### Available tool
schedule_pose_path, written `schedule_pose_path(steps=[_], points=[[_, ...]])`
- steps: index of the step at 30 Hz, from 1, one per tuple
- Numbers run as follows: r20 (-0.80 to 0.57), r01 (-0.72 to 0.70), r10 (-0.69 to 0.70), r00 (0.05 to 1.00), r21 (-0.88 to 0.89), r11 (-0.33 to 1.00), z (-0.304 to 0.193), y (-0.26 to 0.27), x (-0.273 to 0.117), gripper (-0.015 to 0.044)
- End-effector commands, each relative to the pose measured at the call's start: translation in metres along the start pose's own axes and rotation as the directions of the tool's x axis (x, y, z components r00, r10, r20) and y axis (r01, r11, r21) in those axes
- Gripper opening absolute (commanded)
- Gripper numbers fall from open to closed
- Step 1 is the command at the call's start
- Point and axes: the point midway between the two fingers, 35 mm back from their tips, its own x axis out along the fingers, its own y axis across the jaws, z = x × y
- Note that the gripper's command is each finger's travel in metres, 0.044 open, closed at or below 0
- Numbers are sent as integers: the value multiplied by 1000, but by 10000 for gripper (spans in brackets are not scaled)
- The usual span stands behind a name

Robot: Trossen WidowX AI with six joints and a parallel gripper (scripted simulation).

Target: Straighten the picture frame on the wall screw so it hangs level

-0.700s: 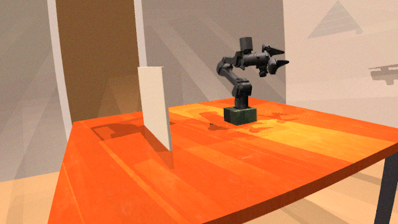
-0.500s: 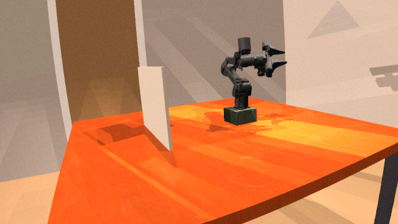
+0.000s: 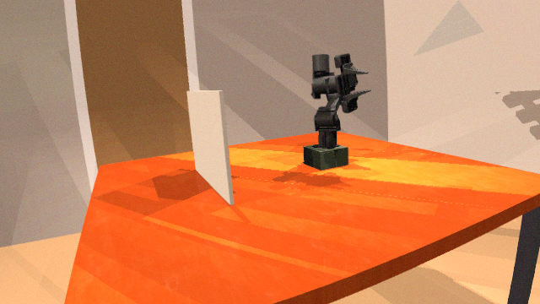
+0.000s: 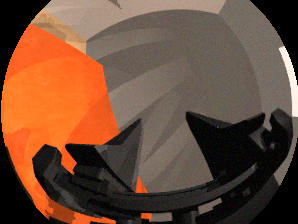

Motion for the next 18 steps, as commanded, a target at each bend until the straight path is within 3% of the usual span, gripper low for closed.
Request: schedule_pose_path(steps=[1, 6, 11, 18], points=[[-439, 336, -58, 897, 590, 734, -72, 2, -45, 260], [-602, 562, -83, 794, 675, 479, -95, 2, -72, 260], [-743, 748, -106, 661, 642, 169, -113, 2, -104, 260], [-891, 842, -132, 434, 453, -293, -129, 5, -153, 260]])
